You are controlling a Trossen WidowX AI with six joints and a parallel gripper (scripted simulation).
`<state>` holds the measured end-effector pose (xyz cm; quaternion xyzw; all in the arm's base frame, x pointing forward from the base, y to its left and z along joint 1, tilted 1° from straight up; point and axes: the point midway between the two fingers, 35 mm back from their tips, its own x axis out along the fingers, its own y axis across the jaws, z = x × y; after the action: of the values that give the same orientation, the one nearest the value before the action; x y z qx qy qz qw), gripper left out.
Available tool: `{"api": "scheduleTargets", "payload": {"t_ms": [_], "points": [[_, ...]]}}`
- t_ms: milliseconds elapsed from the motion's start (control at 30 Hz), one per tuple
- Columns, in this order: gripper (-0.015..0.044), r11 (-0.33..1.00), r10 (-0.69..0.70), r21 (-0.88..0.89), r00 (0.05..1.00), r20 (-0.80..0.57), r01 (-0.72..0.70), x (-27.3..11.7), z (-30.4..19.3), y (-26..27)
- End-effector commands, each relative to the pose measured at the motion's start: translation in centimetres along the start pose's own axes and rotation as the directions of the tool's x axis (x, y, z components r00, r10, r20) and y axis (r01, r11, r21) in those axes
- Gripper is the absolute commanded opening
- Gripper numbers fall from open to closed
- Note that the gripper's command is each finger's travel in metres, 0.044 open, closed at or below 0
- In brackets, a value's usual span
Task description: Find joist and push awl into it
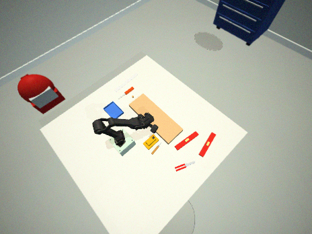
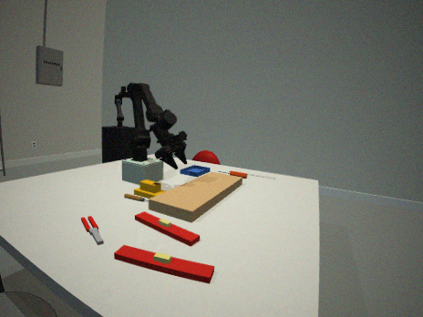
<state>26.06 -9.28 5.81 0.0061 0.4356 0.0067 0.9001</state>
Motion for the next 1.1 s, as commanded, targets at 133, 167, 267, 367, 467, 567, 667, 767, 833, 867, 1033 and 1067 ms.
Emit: {"api": "scheduleTargets", "payload": {"t_ms": [133, 167, 267, 367, 467, 567, 667, 767, 833, 867, 1033, 1067], "points": [[0.0440, 0.990, -0.090, 0.072, 0.939, -0.332, 0.120, -1.7, -8.7, -7.7], [0.0440, 0.989, -0.087, 0.078, 0.932, -0.353, 0.122, -2.0, -9.3, -8.1], [0.0440, 0.989, -0.086, 0.080, 0.929, -0.360, 0.122, -2.0, -9.6, -8.2], [0.0440, 0.989, -0.086, 0.080, 0.929, -0.360, 0.122, -2.0, -9.6, -8.2], [0.0440, 0.989, -0.085, 0.080, 0.929, -0.360, 0.122, -2.0, -9.5, -7.9], [0.0440, 0.989, -0.085, 0.081, 0.929, -0.360, 0.122, -1.9, -9.4, -7.8], [0.0440, 0.989, -0.085, 0.081, 0.929, -0.360, 0.122, -1.7, -9.6, -7.8], [0.0440, 0.989, -0.085, 0.081, 0.929, -0.360, 0.122, -1.3, -9.8, -7.9], [0.0440, 0.989, -0.085, 0.081, 0.929, -0.360, 0.122, -1.0, -10.0, -7.9], [0.0440, 0.989, -0.085, 0.081, 0.929, -0.360, 0.122, -0.9, -10.1, -7.9], [0.0440, 0.989, -0.085, 0.081, 0.929, -0.360, 0.122, -0.2, -10.6, -8.0], [0.0440, 0.989, -0.085, 0.081, 0.929, -0.360, 0.122, -0.1, -10.7, -8.0]]}}
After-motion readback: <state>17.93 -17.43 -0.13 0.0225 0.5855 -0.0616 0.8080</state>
